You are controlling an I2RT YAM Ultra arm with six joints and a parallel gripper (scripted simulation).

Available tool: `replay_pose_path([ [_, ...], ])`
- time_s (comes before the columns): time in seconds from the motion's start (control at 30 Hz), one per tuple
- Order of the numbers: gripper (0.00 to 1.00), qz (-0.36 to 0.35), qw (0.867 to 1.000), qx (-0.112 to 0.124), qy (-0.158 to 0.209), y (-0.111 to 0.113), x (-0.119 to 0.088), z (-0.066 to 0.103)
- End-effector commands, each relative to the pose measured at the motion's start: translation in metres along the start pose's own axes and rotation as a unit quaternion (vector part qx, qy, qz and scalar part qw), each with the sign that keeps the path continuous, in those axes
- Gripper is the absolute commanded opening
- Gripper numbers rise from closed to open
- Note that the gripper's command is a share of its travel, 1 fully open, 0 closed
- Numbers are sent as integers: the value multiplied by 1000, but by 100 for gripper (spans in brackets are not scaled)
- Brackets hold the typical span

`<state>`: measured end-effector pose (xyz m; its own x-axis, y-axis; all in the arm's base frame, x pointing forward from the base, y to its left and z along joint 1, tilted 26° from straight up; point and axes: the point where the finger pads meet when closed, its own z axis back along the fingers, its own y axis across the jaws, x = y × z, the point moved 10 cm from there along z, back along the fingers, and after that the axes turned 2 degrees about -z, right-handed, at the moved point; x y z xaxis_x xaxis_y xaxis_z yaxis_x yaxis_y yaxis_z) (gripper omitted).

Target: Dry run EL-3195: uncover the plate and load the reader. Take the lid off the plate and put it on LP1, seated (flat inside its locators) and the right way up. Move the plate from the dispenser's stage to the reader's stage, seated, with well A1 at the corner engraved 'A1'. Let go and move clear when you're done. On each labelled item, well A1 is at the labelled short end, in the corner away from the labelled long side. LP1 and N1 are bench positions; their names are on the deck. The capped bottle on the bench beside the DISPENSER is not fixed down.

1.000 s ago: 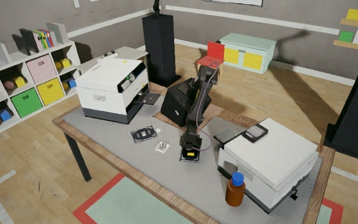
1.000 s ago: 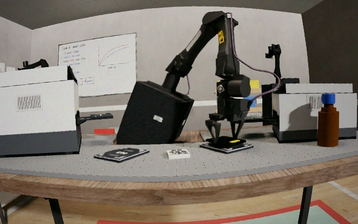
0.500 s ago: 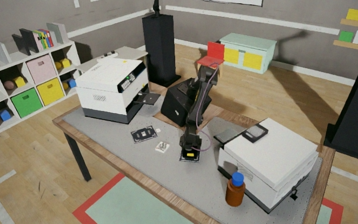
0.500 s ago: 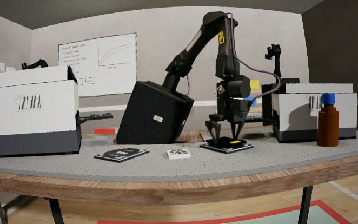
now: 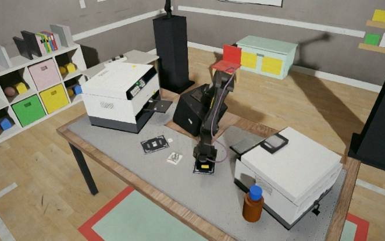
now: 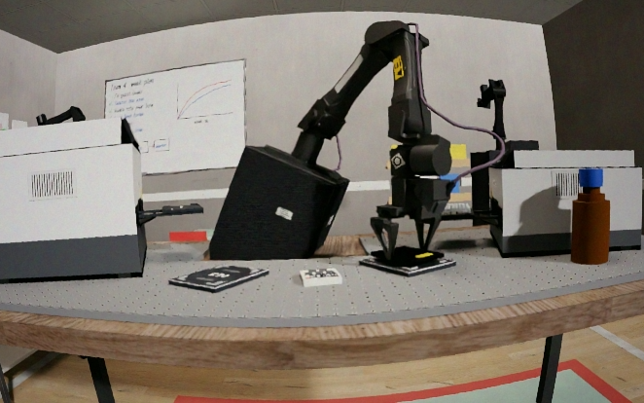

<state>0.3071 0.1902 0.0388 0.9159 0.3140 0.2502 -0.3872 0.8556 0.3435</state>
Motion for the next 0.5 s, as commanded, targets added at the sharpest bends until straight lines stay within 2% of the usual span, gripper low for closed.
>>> replay_pose_path([
  [0.0,85,2,1000,0,-11,1,6,5],
  [0.23,85,2,1000,0,-11,1,6,6],
  [0.27,85,5,1000,-1,-26,3,15,14],
  [0.47,85,6,1000,-1,-27,3,15,15],
])
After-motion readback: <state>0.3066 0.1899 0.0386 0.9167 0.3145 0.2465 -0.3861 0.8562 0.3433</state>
